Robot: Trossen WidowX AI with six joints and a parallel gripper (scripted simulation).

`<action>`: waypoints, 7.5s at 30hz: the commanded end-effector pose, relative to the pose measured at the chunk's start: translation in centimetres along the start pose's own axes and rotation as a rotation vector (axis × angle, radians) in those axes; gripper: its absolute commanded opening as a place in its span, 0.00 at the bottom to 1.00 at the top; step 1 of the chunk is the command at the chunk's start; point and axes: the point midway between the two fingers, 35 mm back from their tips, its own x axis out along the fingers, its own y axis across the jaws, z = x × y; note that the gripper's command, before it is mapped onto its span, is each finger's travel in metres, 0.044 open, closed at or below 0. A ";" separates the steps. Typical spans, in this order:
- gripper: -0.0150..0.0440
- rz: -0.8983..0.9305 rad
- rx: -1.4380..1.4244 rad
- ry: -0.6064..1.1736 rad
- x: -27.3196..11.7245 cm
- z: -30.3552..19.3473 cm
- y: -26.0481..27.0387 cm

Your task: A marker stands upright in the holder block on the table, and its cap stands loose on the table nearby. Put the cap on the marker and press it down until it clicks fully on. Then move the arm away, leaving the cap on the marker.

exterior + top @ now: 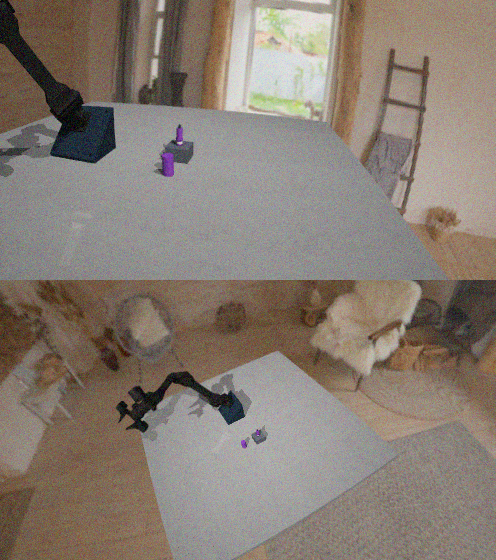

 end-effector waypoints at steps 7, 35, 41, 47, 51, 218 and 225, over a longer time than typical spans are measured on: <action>0.66 -0.164 -0.524 0.325 -3.7 -8.0 -10.8; 0.66 -0.062 -2.428 1.671 -31.8 -6.2 -41.0; 0.66 0.178 -2.833 2.052 -37.3 -0.3 -43.7; 0.66 0.551 -3.195 2.477 -40.4 6.0 -44.4; 0.66 0.551 -3.195 2.477 -40.4 6.0 -44.4; 0.25 0.551 -3.188 2.482 -48.0 11.2 -51.4; 0.25 0.551 -3.188 2.481 -48.0 11.2 -51.4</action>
